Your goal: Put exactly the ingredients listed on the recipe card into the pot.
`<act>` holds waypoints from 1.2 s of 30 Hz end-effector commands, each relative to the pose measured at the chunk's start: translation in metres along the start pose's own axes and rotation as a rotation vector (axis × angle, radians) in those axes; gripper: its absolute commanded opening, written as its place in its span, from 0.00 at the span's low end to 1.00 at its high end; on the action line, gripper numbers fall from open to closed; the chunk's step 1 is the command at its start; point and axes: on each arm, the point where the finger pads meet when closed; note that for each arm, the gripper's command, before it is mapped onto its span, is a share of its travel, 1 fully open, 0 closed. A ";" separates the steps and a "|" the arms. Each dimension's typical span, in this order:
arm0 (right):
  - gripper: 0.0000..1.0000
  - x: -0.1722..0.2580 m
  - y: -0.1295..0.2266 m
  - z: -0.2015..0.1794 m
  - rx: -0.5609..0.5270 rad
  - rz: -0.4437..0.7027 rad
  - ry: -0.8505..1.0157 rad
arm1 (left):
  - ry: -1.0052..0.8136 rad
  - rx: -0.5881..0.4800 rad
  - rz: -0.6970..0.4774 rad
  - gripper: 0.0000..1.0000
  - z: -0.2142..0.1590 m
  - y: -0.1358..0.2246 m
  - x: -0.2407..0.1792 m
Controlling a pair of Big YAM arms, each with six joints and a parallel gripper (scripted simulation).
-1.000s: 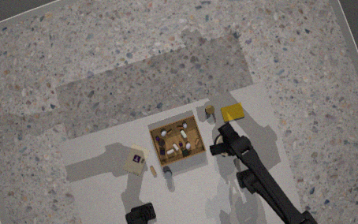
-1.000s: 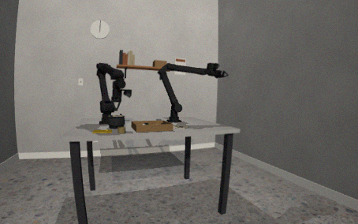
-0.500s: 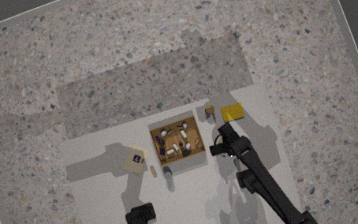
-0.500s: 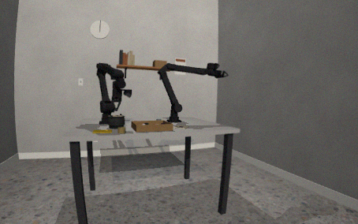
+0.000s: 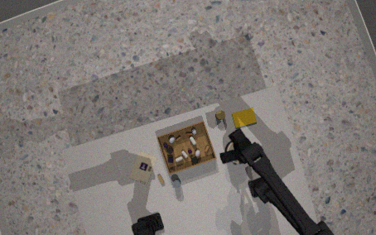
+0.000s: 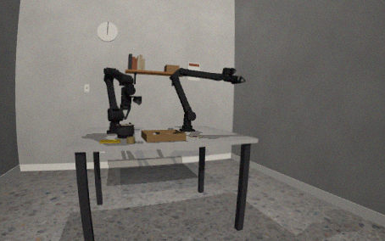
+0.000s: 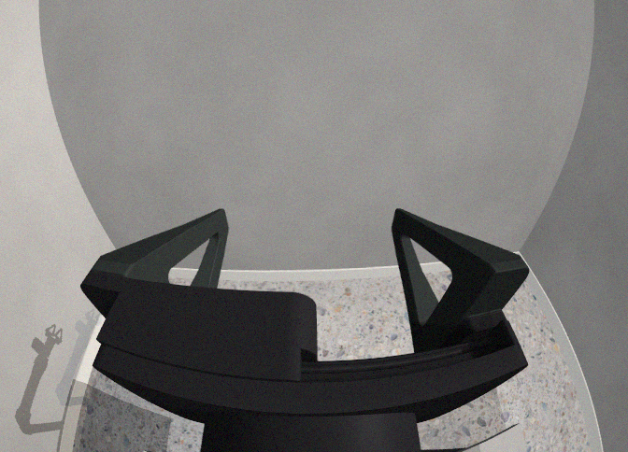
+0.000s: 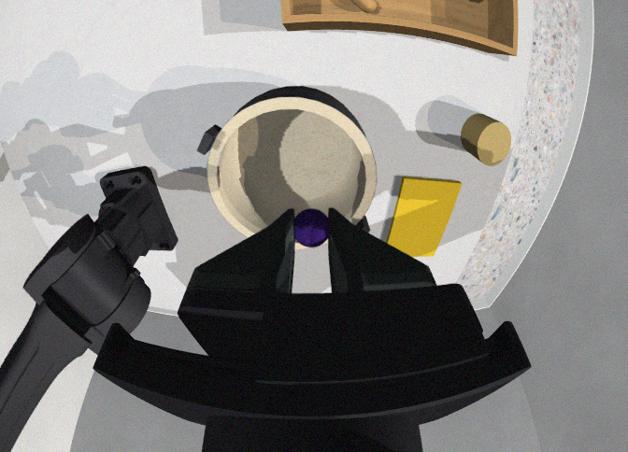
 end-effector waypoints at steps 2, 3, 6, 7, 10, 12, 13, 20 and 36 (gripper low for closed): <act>0.00 -0.025 0.022 0.013 -0.023 -0.061 0.002 | 0.017 -0.056 0.017 1.00 0.025 0.009 0.009; 0.00 -0.025 0.022 0.012 -0.023 -0.061 0.002 | 0.017 -0.056 0.017 1.00 0.025 0.009 0.009; 0.00 -0.023 0.020 0.011 -0.021 -0.056 0.000 | 0.017 -0.056 0.017 1.00 0.025 0.009 0.009; 0.00 -0.023 0.020 0.011 -0.021 -0.055 0.000 | 0.017 -0.056 0.017 1.00 0.025 0.009 0.009; 0.00 -0.023 0.020 0.011 -0.021 -0.055 0.000 | 0.017 -0.056 0.017 1.00 0.025 0.009 0.009; 0.00 -0.021 0.017 0.011 -0.020 -0.052 0.000 | 0.017 -0.056 0.017 1.00 0.025 0.009 0.009; 0.00 -0.009 0.000 0.007 -0.007 -0.014 0.000 | 0.017 -0.056 0.017 1.00 0.025 0.009 0.009; 0.00 -0.006 -0.029 0.006 -0.005 -0.007 0.001 | 0.017 -0.056 0.017 1.00 0.025 0.009 0.009; 0.36 -0.020 -0.011 0.010 -0.020 -0.052 0.002 | 0.017 -0.056 0.017 1.00 0.025 0.009 0.009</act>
Point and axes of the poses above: on each arm, the point where the finger pads meet when closed, its own y axis back along the fingers, its own x axis across the jaws, z = x × y
